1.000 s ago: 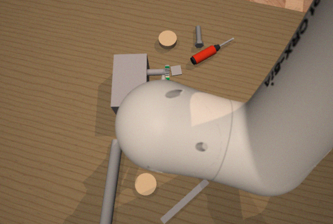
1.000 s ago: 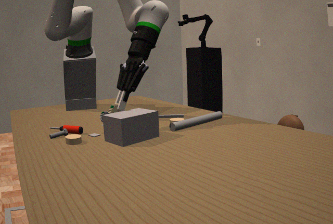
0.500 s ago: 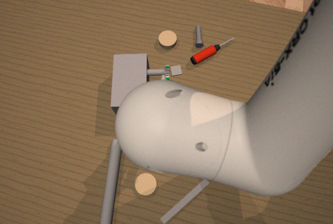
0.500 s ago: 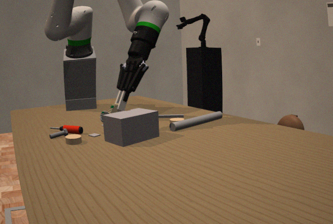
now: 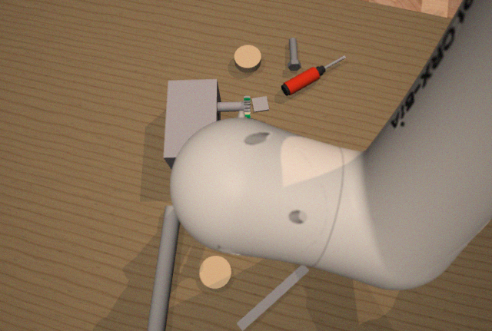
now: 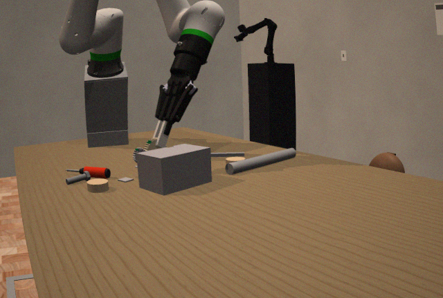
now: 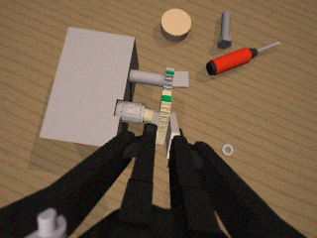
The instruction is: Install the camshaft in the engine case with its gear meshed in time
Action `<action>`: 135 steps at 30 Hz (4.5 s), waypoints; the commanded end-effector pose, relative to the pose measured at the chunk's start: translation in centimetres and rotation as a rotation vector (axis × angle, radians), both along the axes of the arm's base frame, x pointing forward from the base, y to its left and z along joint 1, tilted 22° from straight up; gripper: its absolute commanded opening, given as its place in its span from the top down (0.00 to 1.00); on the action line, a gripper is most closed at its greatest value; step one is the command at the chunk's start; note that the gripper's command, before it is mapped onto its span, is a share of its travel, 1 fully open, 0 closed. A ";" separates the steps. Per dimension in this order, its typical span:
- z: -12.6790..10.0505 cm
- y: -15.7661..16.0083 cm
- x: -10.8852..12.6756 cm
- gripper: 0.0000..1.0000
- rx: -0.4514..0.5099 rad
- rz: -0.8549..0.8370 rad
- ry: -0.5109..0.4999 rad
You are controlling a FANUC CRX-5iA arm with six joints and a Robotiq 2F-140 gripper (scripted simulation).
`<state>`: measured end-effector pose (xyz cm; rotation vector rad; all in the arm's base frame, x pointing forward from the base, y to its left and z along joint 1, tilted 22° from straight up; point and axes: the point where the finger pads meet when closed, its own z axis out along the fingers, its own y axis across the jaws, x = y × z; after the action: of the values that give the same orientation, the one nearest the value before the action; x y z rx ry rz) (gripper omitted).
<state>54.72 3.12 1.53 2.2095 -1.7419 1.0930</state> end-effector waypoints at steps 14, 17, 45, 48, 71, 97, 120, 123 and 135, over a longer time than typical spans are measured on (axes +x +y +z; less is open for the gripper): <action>0.1 0.0 0.0 0.73 0.000 0.001 -0.001; 0.1 0.0 0.0 0.73 0.000 0.001 -0.001; 0.6 0.4 -0.3 0.73 0.000 0.001 -0.001; 1.0 0.7 -0.5 0.73 0.000 0.001 -0.001; 3.7 2.6 -2.2 0.73 0.000 0.001 -0.001; 7.0 2.8 -3.6 0.73 0.000 0.001 -0.001; 9.3 3.0 -4.5 0.73 0.000 0.001 -0.001; 9.3 3.0 -4.5 0.73 0.000 0.001 -0.001; 9.3 3.0 -4.5 0.73 0.000 0.001 -0.001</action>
<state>50.23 6.06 10.76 2.2096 -1.7418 1.0935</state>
